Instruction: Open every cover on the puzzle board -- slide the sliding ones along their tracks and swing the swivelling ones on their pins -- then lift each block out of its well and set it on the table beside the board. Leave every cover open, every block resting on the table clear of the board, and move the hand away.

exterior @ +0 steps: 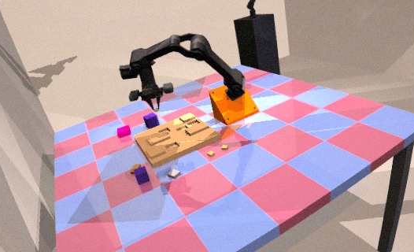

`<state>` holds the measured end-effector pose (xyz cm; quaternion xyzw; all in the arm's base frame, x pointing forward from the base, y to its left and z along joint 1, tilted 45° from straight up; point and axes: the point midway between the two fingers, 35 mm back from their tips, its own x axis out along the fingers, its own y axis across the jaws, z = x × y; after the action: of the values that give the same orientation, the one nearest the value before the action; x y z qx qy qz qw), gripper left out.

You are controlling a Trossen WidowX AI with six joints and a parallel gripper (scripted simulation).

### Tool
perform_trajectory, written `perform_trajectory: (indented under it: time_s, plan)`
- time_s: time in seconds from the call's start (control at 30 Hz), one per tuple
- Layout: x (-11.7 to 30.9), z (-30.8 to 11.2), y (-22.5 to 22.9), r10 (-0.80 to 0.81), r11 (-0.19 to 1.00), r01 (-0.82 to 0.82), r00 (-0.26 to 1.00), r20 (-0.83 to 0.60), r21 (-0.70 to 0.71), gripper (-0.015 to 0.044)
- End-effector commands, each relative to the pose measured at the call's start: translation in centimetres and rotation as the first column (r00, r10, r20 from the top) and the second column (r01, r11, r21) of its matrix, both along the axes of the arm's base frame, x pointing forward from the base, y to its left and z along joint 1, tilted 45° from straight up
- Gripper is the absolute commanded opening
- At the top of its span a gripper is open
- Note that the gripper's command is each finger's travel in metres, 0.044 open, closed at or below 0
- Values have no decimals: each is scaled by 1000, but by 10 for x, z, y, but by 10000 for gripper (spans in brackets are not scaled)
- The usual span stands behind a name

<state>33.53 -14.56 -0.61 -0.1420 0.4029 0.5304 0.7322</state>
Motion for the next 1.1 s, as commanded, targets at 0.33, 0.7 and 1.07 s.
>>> perform_trajectory:
  time_s: [0.33, 0.7, 1.07]
  plan:
    - [-30, -40, -36, 4, 1000, -4, 1000, -3, -1, 80]
    - [-55, -67, -57, 9, 1000, -9, 1000, -2, 9, 80]
    - [-83, -95, -73, 14, 1000, -14, 1000, 3, 24, 80]
